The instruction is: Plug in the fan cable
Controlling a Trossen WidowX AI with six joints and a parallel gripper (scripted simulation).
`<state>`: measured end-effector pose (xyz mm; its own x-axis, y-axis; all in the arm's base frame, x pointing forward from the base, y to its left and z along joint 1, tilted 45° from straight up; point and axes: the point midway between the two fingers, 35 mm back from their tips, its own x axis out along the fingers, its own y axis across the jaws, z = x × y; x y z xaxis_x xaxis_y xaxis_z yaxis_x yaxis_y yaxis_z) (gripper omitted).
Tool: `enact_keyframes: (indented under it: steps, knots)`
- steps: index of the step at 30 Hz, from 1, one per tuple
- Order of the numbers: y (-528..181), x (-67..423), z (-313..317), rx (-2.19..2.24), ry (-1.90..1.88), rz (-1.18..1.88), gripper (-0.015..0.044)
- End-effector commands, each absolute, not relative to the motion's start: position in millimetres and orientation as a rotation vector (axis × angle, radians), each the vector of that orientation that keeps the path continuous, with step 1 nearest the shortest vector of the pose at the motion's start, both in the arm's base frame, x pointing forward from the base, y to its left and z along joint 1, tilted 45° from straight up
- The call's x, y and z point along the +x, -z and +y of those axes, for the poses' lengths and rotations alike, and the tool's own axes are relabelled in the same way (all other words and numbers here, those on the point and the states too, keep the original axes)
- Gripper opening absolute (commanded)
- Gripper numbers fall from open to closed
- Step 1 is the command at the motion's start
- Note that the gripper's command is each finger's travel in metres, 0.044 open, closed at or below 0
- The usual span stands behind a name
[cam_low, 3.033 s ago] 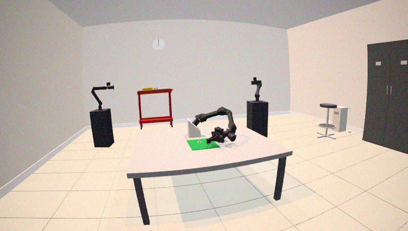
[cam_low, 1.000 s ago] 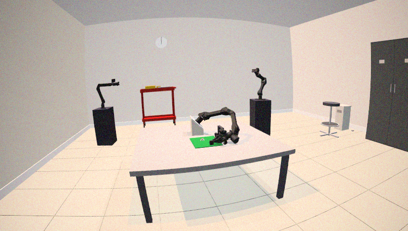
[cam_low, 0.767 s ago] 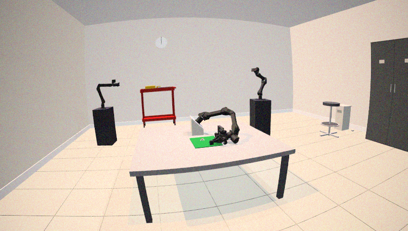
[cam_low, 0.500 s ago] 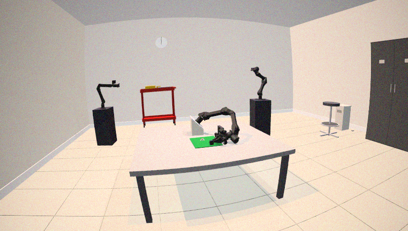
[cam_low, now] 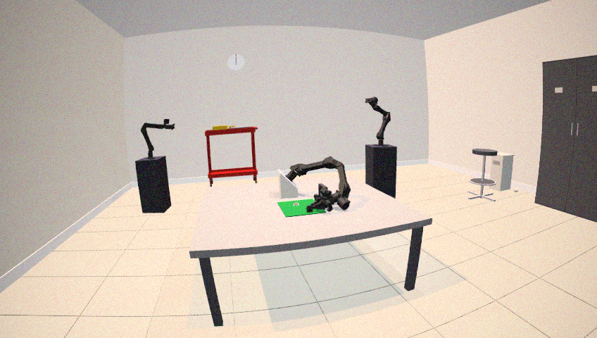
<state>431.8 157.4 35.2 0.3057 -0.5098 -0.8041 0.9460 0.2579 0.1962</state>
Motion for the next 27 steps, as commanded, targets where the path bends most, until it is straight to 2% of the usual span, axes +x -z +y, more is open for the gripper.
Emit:
enact_keyframes:
  steps: [1,27]
  knots:
    - [-35.2,431.8,157.3,0.768,1.100,0.689,0.0140]
    - [-45.7,430.4,159.9,0.769,1.100,0.689,0.0140]
